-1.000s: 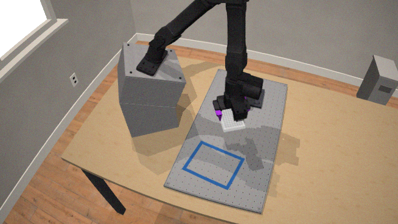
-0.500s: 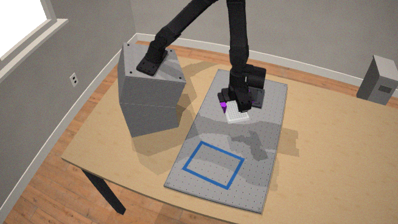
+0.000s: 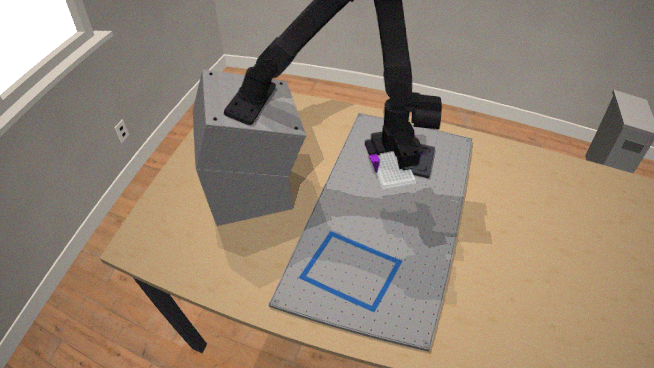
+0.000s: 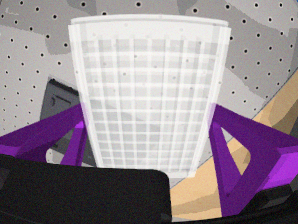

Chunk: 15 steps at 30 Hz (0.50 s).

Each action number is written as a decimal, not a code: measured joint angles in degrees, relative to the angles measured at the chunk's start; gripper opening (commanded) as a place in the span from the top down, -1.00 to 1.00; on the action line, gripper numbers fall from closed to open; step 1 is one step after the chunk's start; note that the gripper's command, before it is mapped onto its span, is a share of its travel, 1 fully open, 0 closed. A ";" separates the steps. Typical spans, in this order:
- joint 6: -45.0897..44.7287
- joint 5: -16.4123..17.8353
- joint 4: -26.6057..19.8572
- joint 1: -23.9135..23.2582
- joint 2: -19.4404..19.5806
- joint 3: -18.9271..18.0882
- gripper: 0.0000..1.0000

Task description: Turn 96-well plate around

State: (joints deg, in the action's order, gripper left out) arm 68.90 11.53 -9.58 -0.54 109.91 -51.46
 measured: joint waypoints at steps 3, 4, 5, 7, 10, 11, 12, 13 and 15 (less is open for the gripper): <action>1.38 -0.68 -0.44 1.31 -0.17 -0.44 1.00; 1.86 -0.87 -0.59 1.92 -0.24 -0.63 1.00; 2.36 -1.05 -0.74 2.56 -0.31 -0.85 1.00; 3.37 -1.40 -1.03 3.80 -0.42 -1.31 1.00; 4.87 -1.97 -1.51 5.51 -0.57 -2.08 1.00; 5.38 -2.16 -1.68 6.05 -0.59 -2.34 1.00; 5.90 -2.38 -1.84 6.58 -0.59 -2.62 1.00; 6.40 -2.60 -2.01 7.10 -0.59 -2.91 1.00; 7.15 -2.75 -2.14 7.89 -0.59 -3.28 1.00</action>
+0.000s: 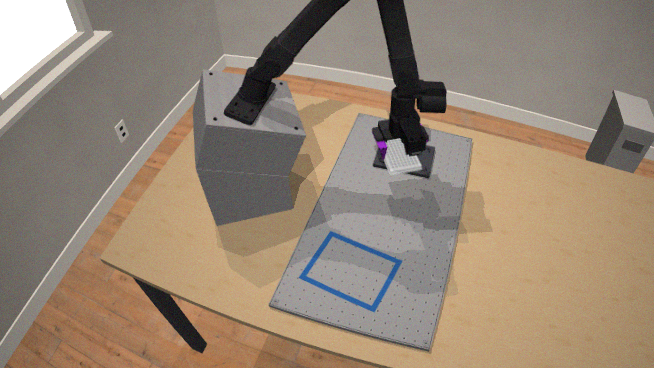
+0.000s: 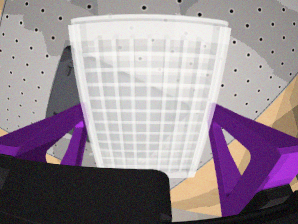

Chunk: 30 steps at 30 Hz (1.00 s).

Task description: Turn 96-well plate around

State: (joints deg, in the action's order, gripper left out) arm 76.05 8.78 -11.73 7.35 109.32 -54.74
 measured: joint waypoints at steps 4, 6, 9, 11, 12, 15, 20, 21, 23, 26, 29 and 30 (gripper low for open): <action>1.57 -0.83 -0.90 1.11 0.02 -0.72 1.00; 2.45 -1.25 -1.31 2.14 0.13 -1.40 1.00; 3.80 -1.77 -1.92 3.89 0.31 -2.51 1.00; 4.72 -2.12 -2.34 4.96 0.48 -3.28 1.00; 5.18 -2.29 -2.58 5.49 0.57 -3.67 1.00; 6.56 -2.89 -3.30 6.93 0.87 -4.87 1.00; 8.24 -3.61 -4.24 8.26 1.27 -6.23 1.00; 8.63 -3.82 -4.55 8.59 1.40 -6.58 1.00; 9.40 -4.20 -5.16 9.49 1.68 -7.41 1.00; 10.60 -4.70 -5.97 11.04 2.12 -8.90 1.00; 11.82 -5.18 -6.75 12.50 2.64 -10.47 1.00; 12.20 -5.33 -6.97 12.94 2.80 -10.95 1.00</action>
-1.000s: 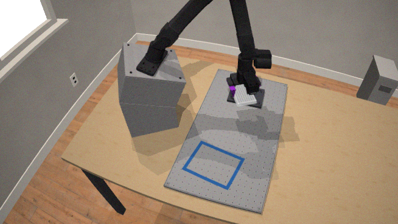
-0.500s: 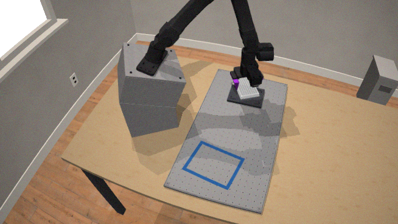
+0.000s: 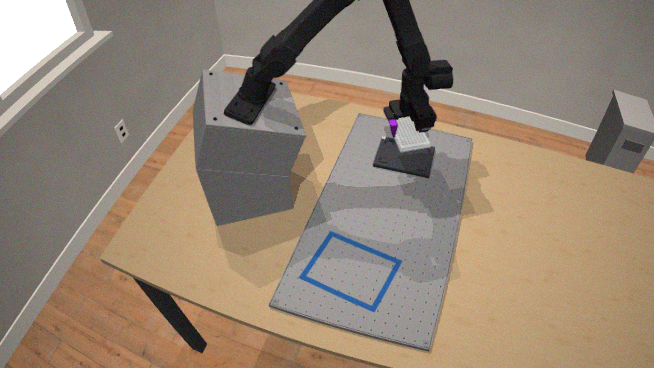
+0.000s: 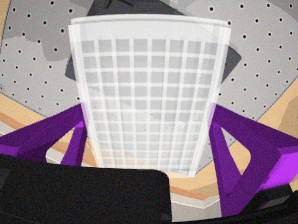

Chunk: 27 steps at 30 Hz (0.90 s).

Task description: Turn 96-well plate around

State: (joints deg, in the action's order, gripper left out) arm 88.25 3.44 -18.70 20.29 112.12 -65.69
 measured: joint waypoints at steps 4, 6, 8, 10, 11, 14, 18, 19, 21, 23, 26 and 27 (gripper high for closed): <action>0.87 -0.26 -0.33 0.35 0.02 -0.63 1.00; 1.11 -0.46 -0.66 0.39 0.04 -0.61 1.00; 1.27 -0.55 -0.87 0.35 0.02 -0.61 1.00; 1.36 -0.57 -1.01 0.37 0.02 -0.61 1.00; 1.40 -0.61 -1.05 0.35 0.02 -0.61 1.00; 1.20 -0.63 -1.11 0.37 0.02 -0.61 1.00; -2.51 -0.66 -1.16 0.37 0.02 -0.61 1.00; -3.89 -0.66 -1.16 0.37 0.02 -0.61 1.00; -6.01 -0.66 -1.16 0.37 0.02 -0.61 1.00; -8.31 -0.66 -1.16 0.37 0.02 -0.59 1.00; -12.72 -0.66 -1.20 0.35 0.02 -0.55 1.00; -14.36 -0.66 -1.22 0.33 0.02 -0.55 1.00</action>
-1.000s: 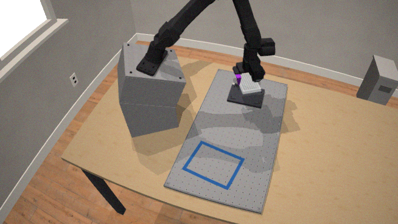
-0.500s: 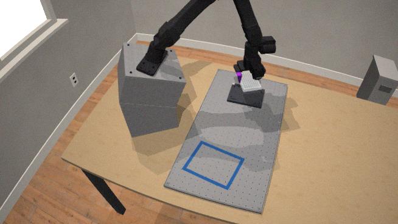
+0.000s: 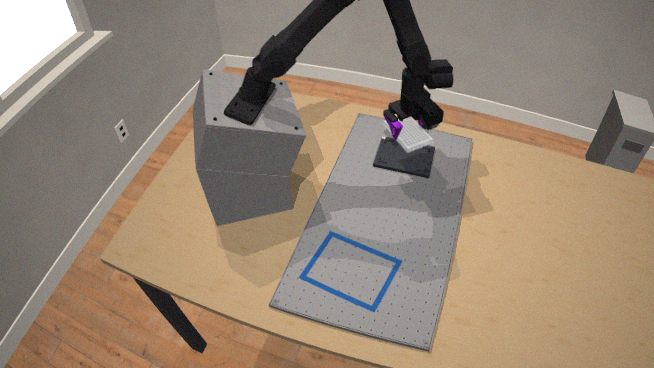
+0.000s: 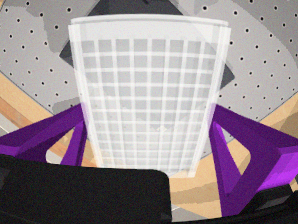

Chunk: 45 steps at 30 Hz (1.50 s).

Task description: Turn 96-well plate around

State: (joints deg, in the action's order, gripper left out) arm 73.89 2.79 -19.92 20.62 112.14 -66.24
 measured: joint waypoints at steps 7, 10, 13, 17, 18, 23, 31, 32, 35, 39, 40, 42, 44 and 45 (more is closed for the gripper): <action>-12.55 -0.02 0.00 -0.13 0.00 0.00 1.00; -17.88 -0.02 -0.02 -0.13 0.00 0.00 1.00; -21.88 -0.02 -0.04 -0.13 0.00 0.00 1.00; -28.41 -0.04 -0.07 -0.13 0.00 0.00 1.00; -30.16 -0.04 -0.09 -0.13 0.00 0.00 1.00; -39.19 -0.07 -0.13 -0.13 0.00 0.00 1.00; -45.16 -0.11 -0.22 -0.13 0.00 0.00 1.00; -45.40 -0.11 -0.22 -0.13 0.00 0.00 1.00; -45.86 -0.11 -0.28 -0.13 0.00 -0.07 1.00; -46.12 -0.13 -0.33 -0.13 0.00 -0.11 1.00; -46.16 -0.13 -0.33 -0.13 0.00 -0.11 1.00; -46.23 -0.13 -0.33 -0.13 0.00 -0.13 1.00; -46.25 -0.13 -0.33 -0.13 0.00 -0.15 1.00; -46.27 -0.13 -0.33 -0.13 0.00 -0.15 1.00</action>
State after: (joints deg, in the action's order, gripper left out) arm 27.62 2.66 -20.25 20.49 112.14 -66.39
